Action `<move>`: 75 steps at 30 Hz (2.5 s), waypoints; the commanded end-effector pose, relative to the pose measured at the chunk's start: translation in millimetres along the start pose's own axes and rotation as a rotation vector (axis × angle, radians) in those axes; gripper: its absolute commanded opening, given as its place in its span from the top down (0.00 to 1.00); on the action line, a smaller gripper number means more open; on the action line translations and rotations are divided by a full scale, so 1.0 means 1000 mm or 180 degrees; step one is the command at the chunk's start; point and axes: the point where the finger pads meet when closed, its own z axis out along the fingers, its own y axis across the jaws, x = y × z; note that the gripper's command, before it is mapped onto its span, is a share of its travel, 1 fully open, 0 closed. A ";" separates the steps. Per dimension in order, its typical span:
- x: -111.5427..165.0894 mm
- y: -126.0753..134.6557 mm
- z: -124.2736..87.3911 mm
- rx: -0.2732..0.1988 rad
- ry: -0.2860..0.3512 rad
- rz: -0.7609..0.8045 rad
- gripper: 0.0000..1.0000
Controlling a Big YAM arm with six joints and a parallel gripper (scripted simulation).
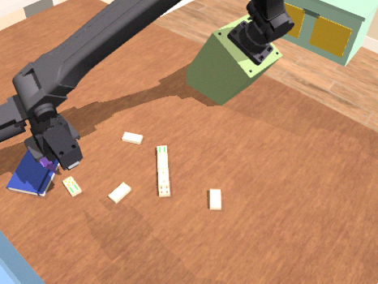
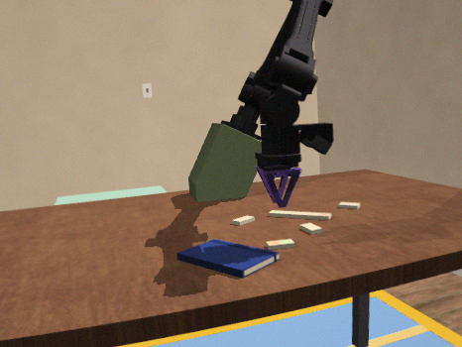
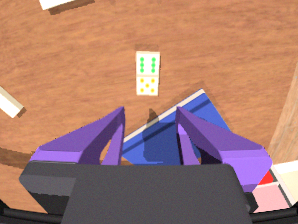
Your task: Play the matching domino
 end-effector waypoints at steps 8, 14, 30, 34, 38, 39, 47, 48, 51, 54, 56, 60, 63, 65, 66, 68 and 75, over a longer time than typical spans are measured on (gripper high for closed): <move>-0.003 -0.004 0.007 0.0007 0.0007 0.0020 0.58; -0.004 -0.004 0.012 -0.0006 0.0009 0.0033 0.58; -0.003 -0.001 0.014 -0.0017 0.0008 0.0052 0.58; -0.003 -0.001 0.014 -0.0017 0.0008 0.0052 0.58; -0.001 -0.004 0.001 0.0037 0.0007 0.0049 0.58; -0.001 -0.003 0.003 0.0027 0.0007 0.0051 0.58; -0.003 0.002 0.016 -0.0034 0.0006 0.0063 0.58; -0.003 0.002 0.016 -0.0034 0.0006 0.0063 0.58; -0.003 0.002 0.016 -0.0034 0.0006 0.0063 0.58; 0.001 -0.001 0.009 0.0025 0.0005 0.0063 0.58; 0.000 0.000 0.021 0.0010 0.0006 0.0063 0.58; -0.002 0.001 0.044 -0.0019 0.0006 0.0062 0.58; -0.003 0.002 0.056 -0.0034 0.0006 0.0062 0.58; -0.003 0.002 0.056 -0.0034 0.0006 0.0062 0.58; -0.003 0.002 0.056 -0.0034 0.0006 0.0062 0.58; -0.003 0.002 0.056 -0.0034 0.0006 0.0062 0.58; -0.001 0.001 0.060 -0.0003 0.0005 0.0061 0.58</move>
